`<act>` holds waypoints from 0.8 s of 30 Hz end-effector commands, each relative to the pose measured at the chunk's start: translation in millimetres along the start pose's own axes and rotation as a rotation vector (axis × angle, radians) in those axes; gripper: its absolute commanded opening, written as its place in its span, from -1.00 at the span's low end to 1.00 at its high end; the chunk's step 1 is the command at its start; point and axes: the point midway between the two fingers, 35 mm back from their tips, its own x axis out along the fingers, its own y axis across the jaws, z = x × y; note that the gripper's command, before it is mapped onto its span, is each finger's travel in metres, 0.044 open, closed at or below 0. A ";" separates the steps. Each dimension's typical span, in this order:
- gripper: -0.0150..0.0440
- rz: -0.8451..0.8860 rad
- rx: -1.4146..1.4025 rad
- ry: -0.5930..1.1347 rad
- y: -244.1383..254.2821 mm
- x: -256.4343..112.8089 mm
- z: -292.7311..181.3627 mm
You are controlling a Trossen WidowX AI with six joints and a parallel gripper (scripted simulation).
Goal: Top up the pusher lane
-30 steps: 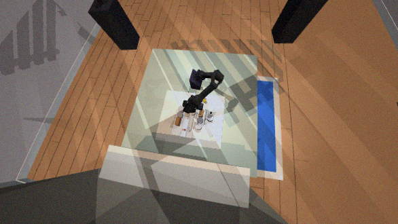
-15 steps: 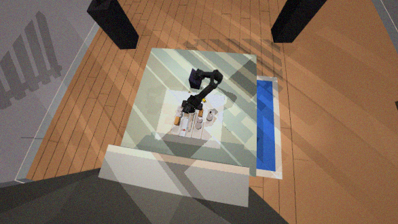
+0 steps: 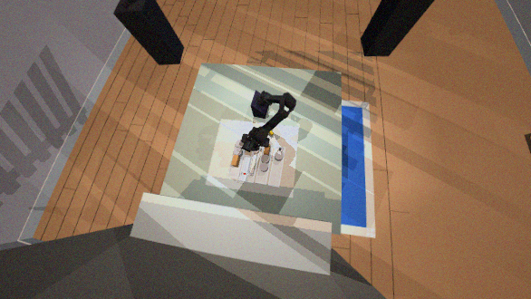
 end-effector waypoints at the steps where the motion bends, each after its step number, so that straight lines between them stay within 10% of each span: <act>1: -0.49 0.000 -0.018 -0.025 2.7 -4.9 11.5; 24: -0.49 0.001 -0.018 -0.026 3.2 -5.0 15.6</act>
